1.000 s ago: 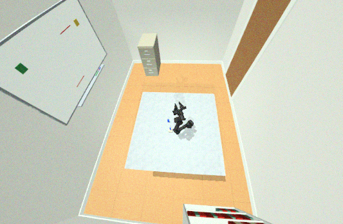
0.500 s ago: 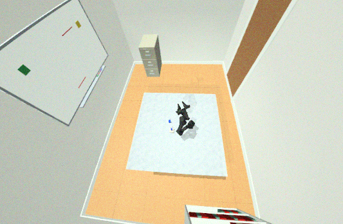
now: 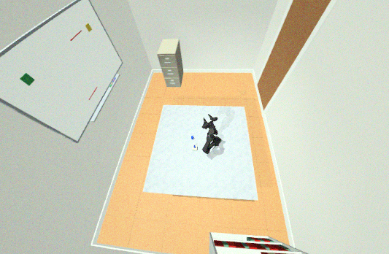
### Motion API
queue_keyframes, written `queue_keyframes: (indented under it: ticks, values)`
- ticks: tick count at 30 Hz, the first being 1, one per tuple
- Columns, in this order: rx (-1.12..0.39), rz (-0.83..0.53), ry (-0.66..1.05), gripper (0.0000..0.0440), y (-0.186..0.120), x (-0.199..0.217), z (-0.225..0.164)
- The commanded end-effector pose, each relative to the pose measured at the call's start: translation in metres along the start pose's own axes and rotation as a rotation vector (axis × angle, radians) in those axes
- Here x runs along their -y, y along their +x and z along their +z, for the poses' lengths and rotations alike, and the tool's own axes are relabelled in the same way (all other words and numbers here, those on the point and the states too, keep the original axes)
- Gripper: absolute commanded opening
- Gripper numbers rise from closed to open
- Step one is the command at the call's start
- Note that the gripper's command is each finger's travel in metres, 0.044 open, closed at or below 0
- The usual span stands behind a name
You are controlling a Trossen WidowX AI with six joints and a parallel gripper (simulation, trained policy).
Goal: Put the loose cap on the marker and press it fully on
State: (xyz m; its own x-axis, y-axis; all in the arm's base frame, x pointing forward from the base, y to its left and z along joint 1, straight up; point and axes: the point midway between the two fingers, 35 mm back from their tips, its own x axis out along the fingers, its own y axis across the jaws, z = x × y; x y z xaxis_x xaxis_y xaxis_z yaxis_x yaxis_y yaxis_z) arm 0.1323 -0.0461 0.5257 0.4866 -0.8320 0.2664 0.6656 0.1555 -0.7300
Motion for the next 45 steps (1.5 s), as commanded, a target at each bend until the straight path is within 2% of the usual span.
queue_keyframes:
  ticks: [1, 45]
  values:
    - [0.001, 0.04, 0.017, 0.0332, 0.002, 0.002, -0.006]
    - [0.026, 0.473, 0.187, 0.0327, 0.039, -0.006, -0.081]
